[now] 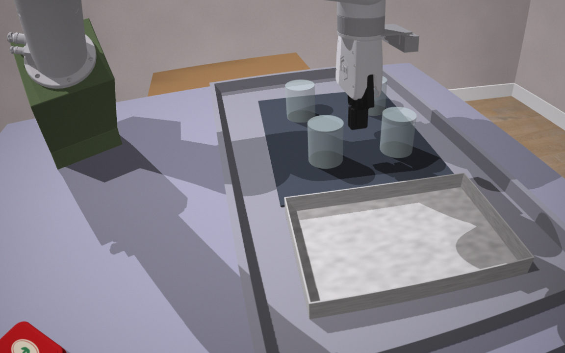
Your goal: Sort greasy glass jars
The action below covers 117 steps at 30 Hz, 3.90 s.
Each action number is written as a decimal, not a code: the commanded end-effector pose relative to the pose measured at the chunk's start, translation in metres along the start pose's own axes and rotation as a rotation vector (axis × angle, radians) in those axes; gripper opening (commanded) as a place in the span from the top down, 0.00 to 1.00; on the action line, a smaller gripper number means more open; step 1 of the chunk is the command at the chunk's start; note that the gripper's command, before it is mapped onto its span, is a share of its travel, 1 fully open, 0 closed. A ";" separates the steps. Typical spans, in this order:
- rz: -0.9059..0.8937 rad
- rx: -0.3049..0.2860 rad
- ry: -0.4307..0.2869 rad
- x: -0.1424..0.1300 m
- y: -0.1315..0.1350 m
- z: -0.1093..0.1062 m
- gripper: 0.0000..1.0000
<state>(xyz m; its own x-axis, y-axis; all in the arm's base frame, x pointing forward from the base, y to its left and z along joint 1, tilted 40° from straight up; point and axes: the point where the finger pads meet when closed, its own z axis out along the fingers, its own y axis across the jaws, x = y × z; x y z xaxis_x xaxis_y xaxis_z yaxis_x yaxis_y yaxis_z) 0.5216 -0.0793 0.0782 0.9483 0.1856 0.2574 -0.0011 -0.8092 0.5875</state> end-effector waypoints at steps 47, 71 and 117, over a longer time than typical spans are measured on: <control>-0.001 0.002 0.004 0.002 -0.001 -0.001 1.00; -0.001 0.002 0.004 0.001 -0.001 -0.077 1.00; -0.001 0.002 0.004 0.002 -0.186 -0.016 1.00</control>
<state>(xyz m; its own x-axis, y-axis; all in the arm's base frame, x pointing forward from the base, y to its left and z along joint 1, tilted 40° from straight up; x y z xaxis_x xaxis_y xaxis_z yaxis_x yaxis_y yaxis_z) 0.5116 0.0879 -0.0050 0.9483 0.1856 0.2573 -0.0014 -0.8086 0.5883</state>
